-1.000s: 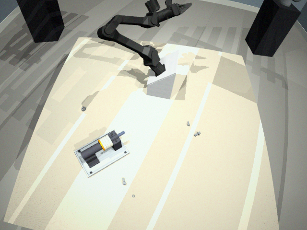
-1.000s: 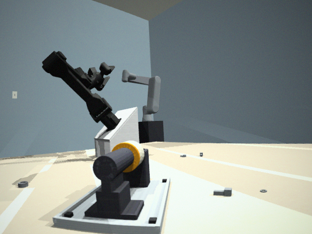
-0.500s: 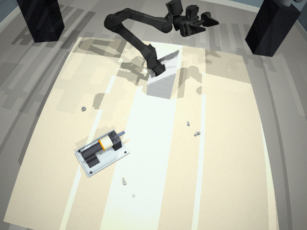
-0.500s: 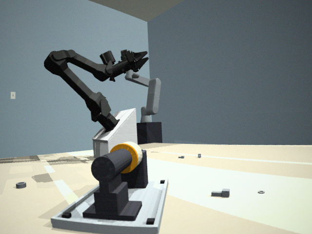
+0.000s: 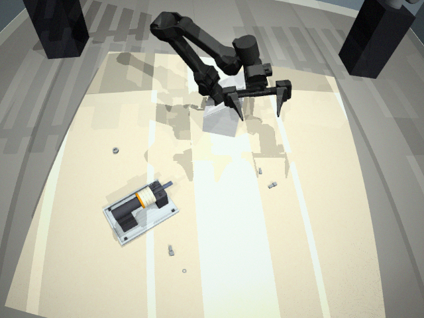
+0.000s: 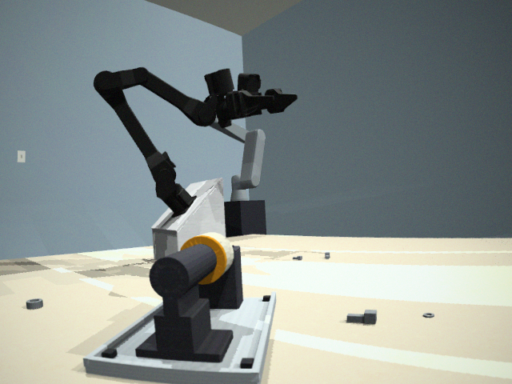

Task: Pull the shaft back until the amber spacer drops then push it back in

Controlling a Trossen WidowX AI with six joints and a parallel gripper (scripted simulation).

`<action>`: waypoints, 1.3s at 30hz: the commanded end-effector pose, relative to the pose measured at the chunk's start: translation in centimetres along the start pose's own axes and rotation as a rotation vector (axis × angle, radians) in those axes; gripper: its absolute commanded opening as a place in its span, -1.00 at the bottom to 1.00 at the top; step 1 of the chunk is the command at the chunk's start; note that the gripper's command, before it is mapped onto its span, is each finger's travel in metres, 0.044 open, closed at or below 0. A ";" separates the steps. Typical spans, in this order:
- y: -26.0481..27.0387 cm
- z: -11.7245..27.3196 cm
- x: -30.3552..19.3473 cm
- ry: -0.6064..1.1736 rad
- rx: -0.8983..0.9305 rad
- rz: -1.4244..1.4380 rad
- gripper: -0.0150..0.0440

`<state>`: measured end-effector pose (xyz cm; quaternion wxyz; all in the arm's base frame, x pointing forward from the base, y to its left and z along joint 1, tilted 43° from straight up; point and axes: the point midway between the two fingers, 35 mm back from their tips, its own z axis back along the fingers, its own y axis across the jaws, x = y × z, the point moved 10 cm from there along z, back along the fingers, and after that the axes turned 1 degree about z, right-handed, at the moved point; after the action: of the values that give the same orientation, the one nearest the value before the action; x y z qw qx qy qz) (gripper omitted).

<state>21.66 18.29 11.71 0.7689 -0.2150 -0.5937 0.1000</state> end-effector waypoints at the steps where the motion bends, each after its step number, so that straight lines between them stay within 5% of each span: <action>1: -3.1 -4.7 -2.1 0.115 -0.211 -0.033 1.00; 10: -12.1 -11.8 -8.0 0.337 -0.647 -0.108 1.00; 17: -19.0 -13.0 -13.4 0.486 -0.947 -0.160 1.00; 39: -19.7 -12.9 -13.8 0.497 -0.968 -0.163 1.00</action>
<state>28.19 -7.54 5.99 0.7039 -0.5142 -0.3880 -0.2993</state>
